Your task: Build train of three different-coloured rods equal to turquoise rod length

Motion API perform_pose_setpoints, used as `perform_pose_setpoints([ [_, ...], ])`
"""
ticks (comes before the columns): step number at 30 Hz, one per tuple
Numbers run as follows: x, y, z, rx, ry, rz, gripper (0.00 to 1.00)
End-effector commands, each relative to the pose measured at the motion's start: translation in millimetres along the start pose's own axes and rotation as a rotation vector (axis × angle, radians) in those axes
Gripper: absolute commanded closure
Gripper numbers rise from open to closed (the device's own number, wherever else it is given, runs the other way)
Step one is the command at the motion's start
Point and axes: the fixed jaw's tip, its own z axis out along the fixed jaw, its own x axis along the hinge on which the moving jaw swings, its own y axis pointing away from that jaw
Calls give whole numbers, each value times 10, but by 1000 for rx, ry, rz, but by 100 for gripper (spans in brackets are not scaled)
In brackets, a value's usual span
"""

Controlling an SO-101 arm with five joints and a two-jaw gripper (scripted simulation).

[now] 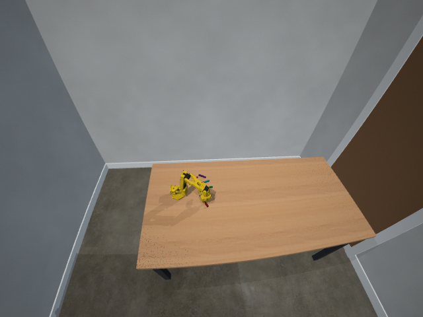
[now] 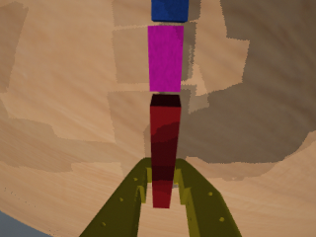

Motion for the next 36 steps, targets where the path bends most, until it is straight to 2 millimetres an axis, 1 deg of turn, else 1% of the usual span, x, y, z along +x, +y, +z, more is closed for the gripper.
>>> perform_pose_setpoints([
  [1,81,-76,-95,46,60,0,100],
  [26,77,-73,-83,45,59,0,100],
  [36,77,-73,-83,45,59,0,95],
])
